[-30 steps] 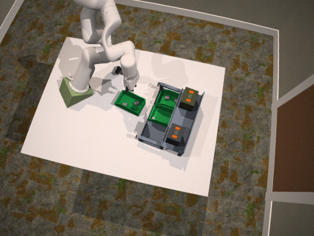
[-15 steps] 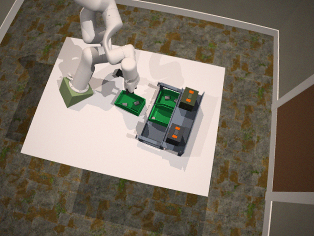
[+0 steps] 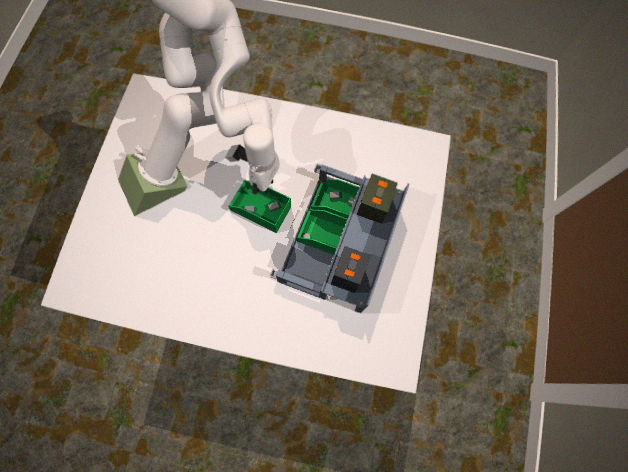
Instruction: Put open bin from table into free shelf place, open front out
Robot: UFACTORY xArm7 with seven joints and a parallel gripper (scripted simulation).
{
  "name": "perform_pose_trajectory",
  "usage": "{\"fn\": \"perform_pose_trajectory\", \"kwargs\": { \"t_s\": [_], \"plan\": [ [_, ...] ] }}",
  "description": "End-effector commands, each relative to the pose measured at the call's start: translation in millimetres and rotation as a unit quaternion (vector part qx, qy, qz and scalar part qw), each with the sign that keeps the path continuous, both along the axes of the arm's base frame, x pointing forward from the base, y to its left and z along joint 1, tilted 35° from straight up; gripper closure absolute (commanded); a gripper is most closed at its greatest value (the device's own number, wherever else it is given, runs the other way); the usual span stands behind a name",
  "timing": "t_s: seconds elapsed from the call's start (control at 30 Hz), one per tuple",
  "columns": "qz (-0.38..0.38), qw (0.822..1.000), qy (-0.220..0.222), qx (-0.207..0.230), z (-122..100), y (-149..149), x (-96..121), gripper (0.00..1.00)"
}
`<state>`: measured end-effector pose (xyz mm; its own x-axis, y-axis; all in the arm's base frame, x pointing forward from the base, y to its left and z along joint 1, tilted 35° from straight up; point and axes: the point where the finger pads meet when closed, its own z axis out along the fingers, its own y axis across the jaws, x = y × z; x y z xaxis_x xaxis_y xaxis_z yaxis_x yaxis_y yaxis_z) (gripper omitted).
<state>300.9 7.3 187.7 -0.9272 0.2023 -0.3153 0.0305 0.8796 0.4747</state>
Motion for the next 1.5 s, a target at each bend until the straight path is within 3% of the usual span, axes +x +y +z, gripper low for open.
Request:
{"fn": "perform_pose_trajectory", "kwargs": {
  "t_s": [0.0, 1.47],
  "plan": [
    [-0.001, 1.000, -0.003, 0.000, -1.0, 0.2, 4.1, 0.72],
    [-0.001, 1.000, -0.002, 0.000, 5.6, -3.2, 1.1, 0.72]
  ]
}}
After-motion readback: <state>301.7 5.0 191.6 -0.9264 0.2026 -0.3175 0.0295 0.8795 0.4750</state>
